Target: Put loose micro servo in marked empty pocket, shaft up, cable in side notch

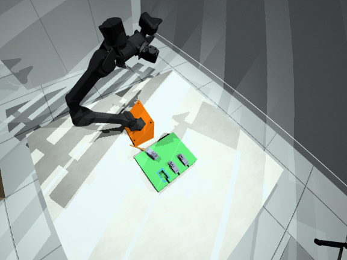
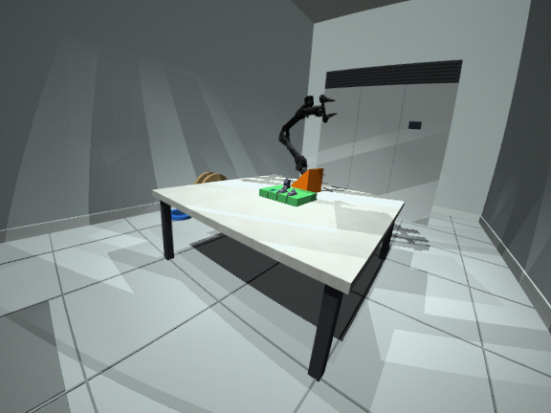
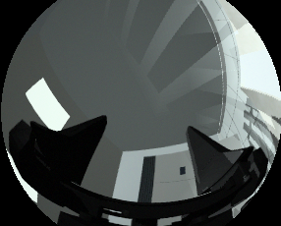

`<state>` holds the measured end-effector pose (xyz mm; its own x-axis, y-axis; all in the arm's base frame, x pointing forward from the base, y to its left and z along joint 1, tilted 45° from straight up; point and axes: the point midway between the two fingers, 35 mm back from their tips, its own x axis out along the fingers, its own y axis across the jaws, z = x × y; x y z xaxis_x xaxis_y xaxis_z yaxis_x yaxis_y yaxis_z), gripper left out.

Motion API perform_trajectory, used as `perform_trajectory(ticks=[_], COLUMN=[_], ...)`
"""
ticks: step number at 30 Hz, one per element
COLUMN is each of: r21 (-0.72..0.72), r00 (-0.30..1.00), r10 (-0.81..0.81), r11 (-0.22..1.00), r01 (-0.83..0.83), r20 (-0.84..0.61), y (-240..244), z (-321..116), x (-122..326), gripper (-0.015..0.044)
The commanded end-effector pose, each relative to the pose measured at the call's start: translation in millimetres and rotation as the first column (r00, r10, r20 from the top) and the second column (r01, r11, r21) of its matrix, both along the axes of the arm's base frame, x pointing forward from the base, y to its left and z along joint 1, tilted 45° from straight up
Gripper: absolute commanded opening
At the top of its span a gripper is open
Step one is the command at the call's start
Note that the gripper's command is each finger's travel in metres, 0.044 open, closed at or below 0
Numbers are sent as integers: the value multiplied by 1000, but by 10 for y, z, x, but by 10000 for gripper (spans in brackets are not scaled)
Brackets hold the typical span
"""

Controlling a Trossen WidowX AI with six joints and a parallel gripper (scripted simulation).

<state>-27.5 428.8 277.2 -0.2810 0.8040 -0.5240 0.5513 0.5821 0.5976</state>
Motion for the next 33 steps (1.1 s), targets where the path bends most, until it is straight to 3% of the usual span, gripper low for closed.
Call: perform_trajectory(ticks=[1,18,33], r21=[-63,-359,-662], r00=[994,895,811], r10=[-42,-6,238], r11=[997,915,715], r01=[49,184,226], r20=[104,445,534], y=[-48,-657,-1589], z=[-271,-1198,-1819], x=[309,1377,2014], gripper=[440,440,440])
